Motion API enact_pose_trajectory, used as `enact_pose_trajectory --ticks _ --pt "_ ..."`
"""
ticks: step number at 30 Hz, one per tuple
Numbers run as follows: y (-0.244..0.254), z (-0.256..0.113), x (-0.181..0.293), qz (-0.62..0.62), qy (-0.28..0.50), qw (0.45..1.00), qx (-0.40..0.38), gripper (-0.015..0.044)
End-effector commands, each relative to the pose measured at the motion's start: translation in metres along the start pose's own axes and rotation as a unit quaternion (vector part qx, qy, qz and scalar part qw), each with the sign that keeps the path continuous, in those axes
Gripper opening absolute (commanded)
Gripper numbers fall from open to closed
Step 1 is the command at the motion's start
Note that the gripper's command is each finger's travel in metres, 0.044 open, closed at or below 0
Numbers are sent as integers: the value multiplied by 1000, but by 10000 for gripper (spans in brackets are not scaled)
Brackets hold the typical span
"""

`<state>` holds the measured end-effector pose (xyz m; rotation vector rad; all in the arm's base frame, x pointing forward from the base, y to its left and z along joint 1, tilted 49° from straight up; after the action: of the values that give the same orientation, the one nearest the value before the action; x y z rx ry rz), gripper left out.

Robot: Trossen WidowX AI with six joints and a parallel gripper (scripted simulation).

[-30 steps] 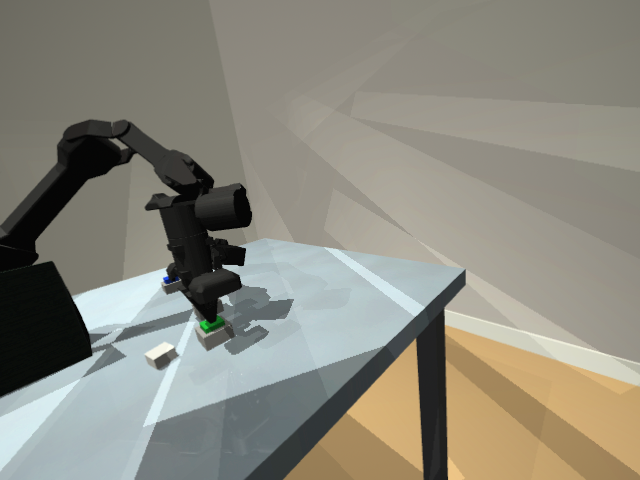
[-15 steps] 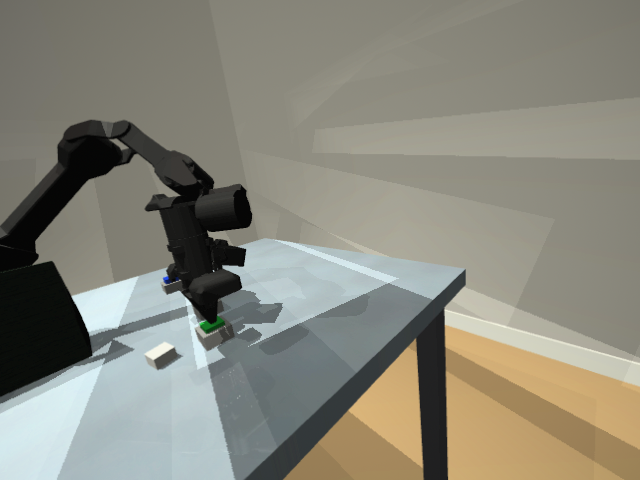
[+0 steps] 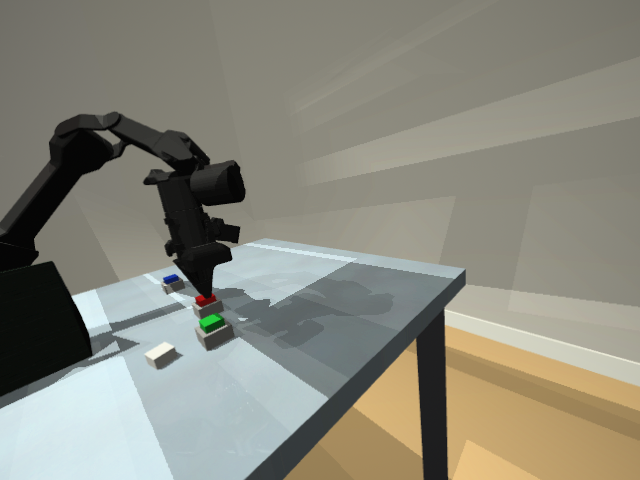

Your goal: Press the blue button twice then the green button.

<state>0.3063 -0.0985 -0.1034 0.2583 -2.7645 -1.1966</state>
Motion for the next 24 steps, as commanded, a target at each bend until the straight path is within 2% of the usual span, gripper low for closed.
enact_pose_trajectory --ticks 1,8,9,14,20,24 --pt "56 -23 -25 -8 -7 1000 14 204" --pt "176 -47 -39 -5 -11 1000 20 387" --pt "193 -49 -38 -6 -12 1000 19 400" --pt "276 -54 -19 -7 -11 1000 12 400" --pt "360 -55 30 -10 -5 1000 -7 400" --pt "378 -55 45 -11 -2 1000 -13 400"
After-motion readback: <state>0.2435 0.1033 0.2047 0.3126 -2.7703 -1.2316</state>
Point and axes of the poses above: the point midway between the two fingers, 35 mm back from their tips, its own z axis out along the fingers, its own y axis across the jaws, x = y × z, the point moved 5 cm from there along -z, back along the fingers
